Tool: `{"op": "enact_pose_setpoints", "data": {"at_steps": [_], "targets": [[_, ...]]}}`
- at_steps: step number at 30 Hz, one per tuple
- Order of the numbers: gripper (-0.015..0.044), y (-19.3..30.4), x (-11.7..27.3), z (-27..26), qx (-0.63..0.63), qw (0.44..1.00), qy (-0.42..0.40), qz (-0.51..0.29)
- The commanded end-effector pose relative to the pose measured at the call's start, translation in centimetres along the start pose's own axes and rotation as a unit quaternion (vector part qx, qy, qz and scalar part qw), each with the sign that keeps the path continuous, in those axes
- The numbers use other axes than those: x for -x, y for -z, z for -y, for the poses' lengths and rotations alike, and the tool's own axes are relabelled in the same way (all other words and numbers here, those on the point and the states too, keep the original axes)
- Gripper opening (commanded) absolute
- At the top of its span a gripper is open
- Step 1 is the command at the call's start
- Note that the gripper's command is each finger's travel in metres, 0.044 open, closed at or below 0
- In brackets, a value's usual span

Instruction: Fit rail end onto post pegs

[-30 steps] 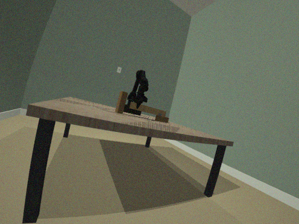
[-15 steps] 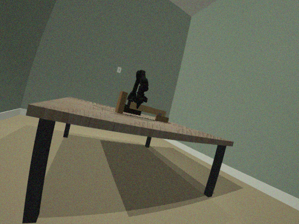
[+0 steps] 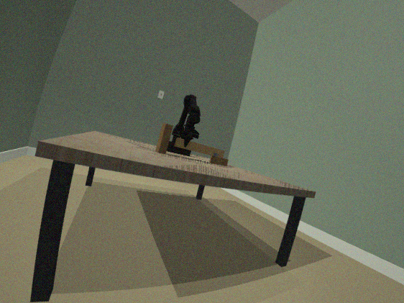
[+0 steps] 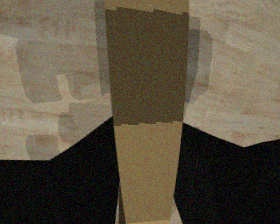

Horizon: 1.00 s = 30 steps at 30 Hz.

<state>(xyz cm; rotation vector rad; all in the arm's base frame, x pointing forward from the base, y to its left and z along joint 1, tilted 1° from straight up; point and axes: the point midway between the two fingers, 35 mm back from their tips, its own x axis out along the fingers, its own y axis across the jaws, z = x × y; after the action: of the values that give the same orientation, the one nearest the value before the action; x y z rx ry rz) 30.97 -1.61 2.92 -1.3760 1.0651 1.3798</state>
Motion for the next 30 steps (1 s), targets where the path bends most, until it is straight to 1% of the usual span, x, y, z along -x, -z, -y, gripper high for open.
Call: {"op": "enact_pose_setpoints", "data": {"at_steps": [1, 30], "targets": [[0.0000, 0.22, 0.09, 0.13, 0.001, 1.000, 0.003, 0.000], [0.0000, 1.11, 0.30, 0.25, 0.001, 1.000, 0.003, -0.001]]}}
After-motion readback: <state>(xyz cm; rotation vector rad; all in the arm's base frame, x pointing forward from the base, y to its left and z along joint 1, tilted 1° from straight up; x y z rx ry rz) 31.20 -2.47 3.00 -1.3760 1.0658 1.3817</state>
